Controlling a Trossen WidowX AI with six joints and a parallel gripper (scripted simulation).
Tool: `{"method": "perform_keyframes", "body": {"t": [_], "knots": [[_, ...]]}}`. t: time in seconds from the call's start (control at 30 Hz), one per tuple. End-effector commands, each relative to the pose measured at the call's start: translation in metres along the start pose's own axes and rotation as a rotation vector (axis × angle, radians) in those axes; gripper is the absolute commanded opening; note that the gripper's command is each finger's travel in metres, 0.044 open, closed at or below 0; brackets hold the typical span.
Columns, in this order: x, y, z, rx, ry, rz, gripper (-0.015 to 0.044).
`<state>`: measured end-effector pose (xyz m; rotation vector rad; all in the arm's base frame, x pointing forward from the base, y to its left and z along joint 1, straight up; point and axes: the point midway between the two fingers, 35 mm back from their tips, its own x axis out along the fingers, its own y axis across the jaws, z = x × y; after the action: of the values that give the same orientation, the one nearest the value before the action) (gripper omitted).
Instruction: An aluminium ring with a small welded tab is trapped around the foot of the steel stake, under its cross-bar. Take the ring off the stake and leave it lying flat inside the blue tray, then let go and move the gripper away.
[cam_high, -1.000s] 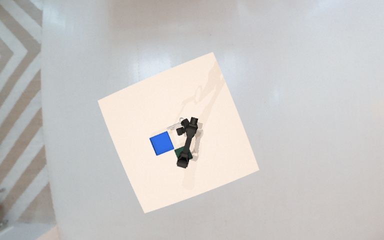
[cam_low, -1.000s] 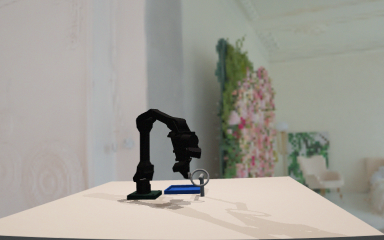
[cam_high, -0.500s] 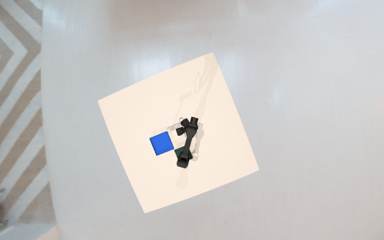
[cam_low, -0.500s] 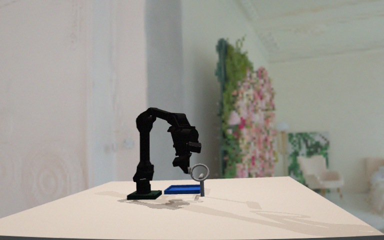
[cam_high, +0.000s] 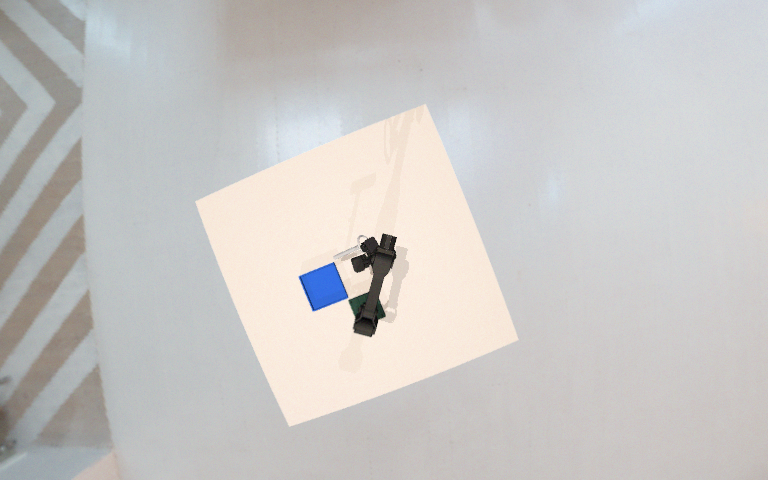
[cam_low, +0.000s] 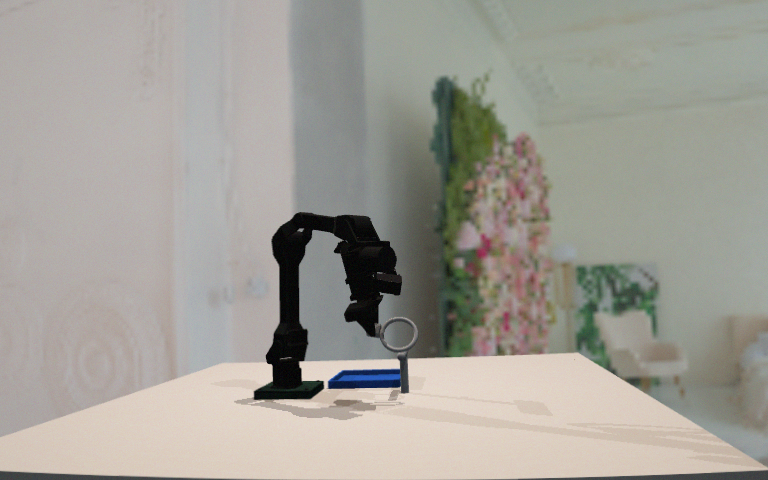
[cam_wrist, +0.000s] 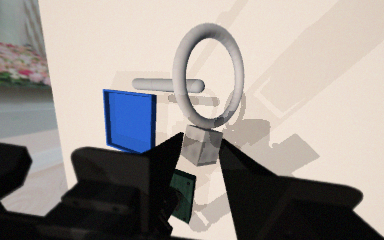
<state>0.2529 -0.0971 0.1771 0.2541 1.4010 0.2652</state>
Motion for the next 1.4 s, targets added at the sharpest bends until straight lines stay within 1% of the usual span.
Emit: {"method": "perform_keyframes", "body": {"t": [0.0,0.17,1.37], "knots": [[-0.008,0.003,0.002,-0.011,-0.010,-0.006,0.0000],[-0.011,0.004,0.004,-0.011,-0.010,-0.006,0.0000],[-0.006,0.007,0.061,-0.012,-0.014,-0.007,0.0000]]}}
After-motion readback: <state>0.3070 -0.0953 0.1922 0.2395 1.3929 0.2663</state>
